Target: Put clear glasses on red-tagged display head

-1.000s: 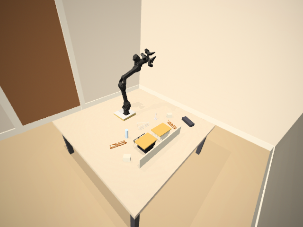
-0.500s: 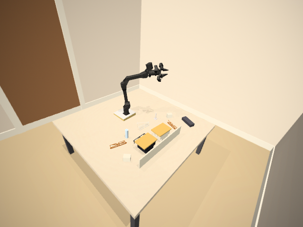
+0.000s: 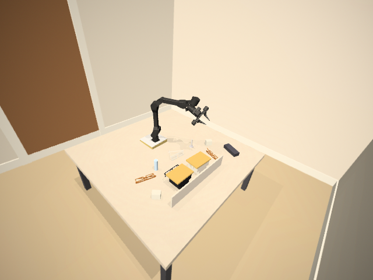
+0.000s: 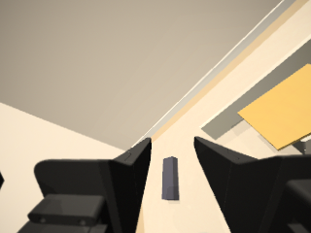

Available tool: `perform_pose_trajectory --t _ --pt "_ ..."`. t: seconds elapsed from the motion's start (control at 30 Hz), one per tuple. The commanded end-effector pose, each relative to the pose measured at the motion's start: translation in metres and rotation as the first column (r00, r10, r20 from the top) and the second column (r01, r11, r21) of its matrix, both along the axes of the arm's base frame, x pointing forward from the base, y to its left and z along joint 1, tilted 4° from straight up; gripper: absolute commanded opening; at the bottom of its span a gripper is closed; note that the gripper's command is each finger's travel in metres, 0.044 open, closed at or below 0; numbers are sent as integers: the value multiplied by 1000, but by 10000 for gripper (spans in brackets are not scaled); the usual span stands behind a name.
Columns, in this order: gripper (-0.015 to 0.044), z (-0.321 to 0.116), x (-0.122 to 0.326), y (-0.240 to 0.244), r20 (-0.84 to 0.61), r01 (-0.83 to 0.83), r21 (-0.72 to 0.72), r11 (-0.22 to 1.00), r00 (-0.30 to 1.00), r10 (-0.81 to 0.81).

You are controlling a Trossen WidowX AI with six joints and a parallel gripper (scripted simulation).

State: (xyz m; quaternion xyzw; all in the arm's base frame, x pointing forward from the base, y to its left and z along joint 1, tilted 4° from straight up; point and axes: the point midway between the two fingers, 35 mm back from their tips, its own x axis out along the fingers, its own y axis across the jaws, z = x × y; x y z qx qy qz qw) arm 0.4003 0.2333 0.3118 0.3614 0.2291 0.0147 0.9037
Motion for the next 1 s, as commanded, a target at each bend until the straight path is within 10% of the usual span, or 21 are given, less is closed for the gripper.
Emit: perform_pose_trajectory --t 0.0,0.3,0.63,0.97 --pt "200 -48 11 -39 -169 97 -2 995 981 -96" --pt "200 -157 -11 -145 -581 405 -47 913 733 -355" --pt "200 -236 -102 -238 -869 736 -232 636 137 -475" --pt "120 -237 -102 -243 -871 741 -237 629 124 -475"
